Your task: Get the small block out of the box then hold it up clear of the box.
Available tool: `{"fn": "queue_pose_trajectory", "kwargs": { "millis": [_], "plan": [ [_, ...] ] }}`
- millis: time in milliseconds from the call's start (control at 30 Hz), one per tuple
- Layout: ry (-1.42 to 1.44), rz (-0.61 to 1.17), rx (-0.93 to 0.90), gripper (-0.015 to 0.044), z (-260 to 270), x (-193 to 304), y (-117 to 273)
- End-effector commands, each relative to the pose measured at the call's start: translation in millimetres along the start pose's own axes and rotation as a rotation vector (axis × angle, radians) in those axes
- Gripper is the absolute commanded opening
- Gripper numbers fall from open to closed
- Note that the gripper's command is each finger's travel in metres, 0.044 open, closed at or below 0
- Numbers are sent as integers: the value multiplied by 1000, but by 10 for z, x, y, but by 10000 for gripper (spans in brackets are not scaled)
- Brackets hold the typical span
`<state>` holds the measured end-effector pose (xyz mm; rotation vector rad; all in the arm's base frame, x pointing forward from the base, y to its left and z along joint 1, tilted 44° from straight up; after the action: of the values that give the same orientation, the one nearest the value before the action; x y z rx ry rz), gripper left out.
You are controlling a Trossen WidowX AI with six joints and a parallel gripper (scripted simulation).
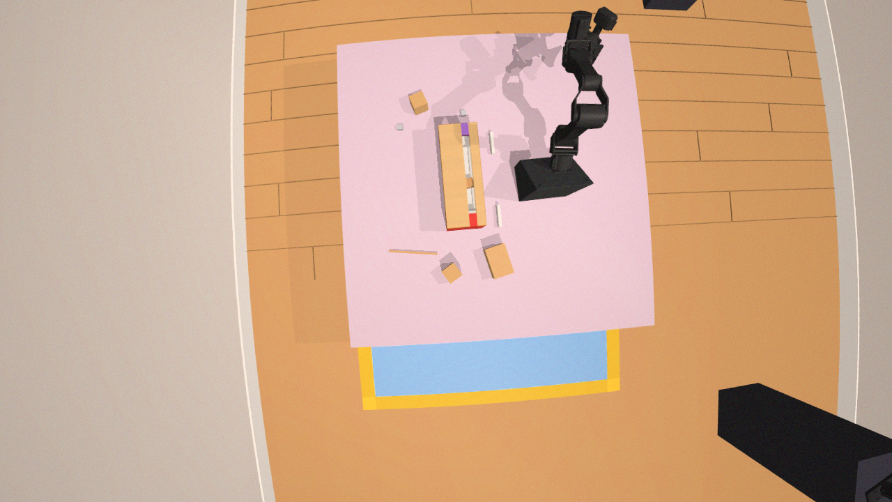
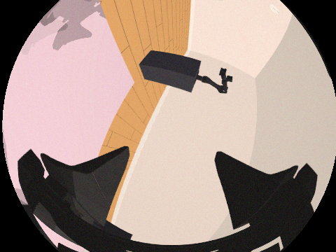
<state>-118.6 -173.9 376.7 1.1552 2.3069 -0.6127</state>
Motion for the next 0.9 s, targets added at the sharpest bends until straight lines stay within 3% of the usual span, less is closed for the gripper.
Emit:
{"fn": "queue_pose_trajectory", "kwargs": {
  "millis": [0,233,433,867],
  "plan": [
    [0,-2,-3,400,7,-7,0],
    [17,-107,-200,400,403,-399,52],
    [51,-243,-431,400,869,-884,319],
    [203,-544,-890,400,1674,-1680,1608]
  ]
}}
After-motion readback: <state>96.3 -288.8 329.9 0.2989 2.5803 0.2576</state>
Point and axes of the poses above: the point midway between the two fingers, 35 mm back from their tips, its own y axis back along the fingers, its own z axis across the jaws, x = y × z, the point moved 3 cm from there along y, back along the fingers, and after that the axes turned 12 degrees about -y, right-handed, at the moved point
